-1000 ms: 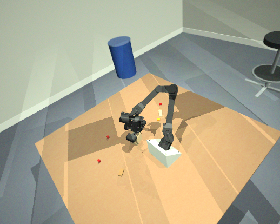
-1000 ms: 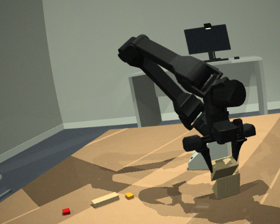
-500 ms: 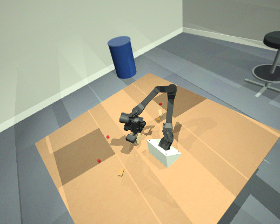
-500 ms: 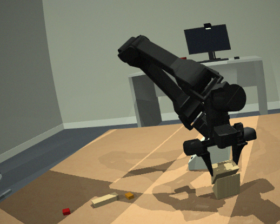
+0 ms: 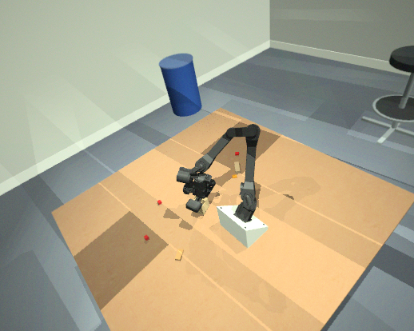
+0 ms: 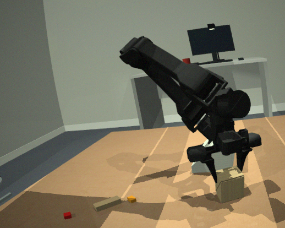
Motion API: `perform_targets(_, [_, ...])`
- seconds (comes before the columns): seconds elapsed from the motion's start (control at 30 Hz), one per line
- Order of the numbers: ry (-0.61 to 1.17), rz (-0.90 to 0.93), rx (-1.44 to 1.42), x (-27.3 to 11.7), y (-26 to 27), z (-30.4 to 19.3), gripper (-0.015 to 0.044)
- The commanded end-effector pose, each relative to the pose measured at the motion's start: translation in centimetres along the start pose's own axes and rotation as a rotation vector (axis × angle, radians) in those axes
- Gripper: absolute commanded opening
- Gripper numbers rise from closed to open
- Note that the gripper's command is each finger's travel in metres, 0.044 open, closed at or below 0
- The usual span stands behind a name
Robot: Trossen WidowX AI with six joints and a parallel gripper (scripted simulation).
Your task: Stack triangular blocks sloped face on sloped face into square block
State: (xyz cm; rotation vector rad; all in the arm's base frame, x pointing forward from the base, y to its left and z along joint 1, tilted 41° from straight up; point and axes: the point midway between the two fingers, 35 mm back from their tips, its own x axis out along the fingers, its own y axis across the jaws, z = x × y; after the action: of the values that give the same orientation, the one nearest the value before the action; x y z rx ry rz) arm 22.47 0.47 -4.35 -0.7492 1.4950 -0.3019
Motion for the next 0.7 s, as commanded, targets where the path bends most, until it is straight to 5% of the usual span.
perform_targets(0.0, [-0.001, -0.003, -0.005, 0.10, -0.02, 0.02, 0.0000])
perform_targets(0.67, [-0.001, -0.003, -0.006, 0.28, -0.02, 0.06, 0.0000])
